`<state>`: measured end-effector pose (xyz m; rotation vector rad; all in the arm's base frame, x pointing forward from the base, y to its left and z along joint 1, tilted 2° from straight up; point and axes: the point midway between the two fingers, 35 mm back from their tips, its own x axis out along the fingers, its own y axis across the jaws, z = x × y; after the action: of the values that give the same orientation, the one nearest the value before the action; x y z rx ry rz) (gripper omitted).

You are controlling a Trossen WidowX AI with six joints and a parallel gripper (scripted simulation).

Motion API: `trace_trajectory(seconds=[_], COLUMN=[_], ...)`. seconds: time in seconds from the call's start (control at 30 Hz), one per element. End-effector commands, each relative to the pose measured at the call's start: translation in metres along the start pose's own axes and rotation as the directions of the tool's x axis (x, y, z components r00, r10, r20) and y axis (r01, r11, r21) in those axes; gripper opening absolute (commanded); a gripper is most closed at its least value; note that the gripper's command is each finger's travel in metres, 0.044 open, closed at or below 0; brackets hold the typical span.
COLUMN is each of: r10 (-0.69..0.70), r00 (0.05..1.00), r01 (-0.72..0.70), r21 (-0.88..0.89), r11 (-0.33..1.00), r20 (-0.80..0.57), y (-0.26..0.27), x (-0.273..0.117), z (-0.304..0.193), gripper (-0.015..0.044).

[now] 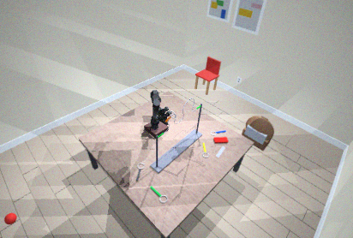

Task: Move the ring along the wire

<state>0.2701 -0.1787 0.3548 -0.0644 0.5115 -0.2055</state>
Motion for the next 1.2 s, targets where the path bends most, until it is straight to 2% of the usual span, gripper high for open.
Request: trace_trajectory(seconds=[0.0, 0.57, 1.17], r10=[-0.046, -0.215, -0.345], r00=[0.999, 0.973, 0.913], r01=[0.046, 0.232, 0.404], r21=[-0.076, -0.367, -0.616], r11=[0.996, 0.901, 0.677], r20=[0.009, 0.089, 0.220], y=[-0.005, -0.027, -0.048], x=[0.000, 0.000, -0.005], z=[-0.001, 0.004, 0.017], gripper=[-0.0150, -0.0150, -0.0150])
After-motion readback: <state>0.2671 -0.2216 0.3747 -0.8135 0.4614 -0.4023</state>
